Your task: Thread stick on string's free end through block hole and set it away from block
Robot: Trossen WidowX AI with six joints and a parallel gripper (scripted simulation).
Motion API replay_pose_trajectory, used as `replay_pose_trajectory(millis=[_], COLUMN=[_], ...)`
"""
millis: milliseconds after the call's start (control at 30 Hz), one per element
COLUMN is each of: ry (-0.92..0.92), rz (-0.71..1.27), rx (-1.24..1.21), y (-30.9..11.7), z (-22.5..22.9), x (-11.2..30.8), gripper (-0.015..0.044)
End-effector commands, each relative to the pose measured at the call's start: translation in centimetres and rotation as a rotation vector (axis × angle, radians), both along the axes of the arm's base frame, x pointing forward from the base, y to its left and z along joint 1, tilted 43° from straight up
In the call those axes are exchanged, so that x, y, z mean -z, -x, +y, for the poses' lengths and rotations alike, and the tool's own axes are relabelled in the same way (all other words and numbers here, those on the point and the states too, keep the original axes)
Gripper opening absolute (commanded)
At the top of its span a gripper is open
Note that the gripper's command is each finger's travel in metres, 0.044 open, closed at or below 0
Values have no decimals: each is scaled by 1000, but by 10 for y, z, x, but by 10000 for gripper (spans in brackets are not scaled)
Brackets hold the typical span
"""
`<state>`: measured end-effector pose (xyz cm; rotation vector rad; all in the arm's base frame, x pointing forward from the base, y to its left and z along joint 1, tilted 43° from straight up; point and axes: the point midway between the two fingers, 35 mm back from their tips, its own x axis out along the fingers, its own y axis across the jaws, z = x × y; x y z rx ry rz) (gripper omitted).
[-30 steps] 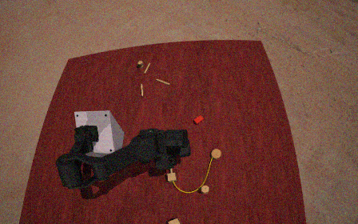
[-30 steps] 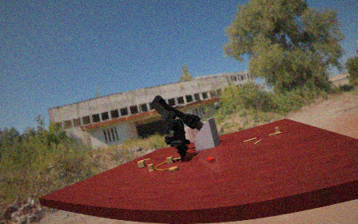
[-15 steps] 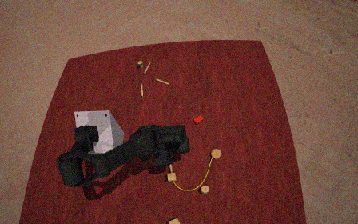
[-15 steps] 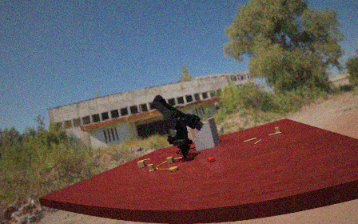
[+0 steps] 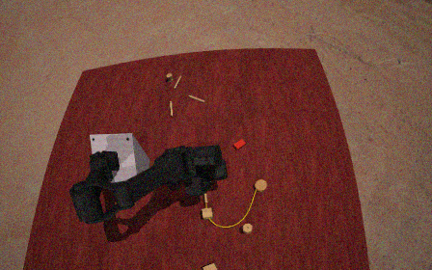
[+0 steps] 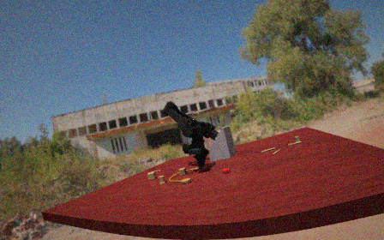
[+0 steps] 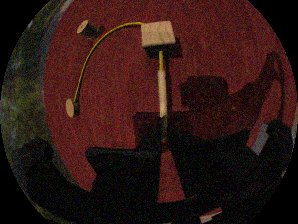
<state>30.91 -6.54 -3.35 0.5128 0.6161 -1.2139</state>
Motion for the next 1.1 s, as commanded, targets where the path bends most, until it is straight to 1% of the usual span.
replay_pose_trajectory(millis=[0,533,1067], ry=[-4,-9,23], rz=[8,3,126], rx=[-3,-25,97], y=[5,7,2], z=[2,12,13], x=[7,12,27], gripper=[0,0,0])
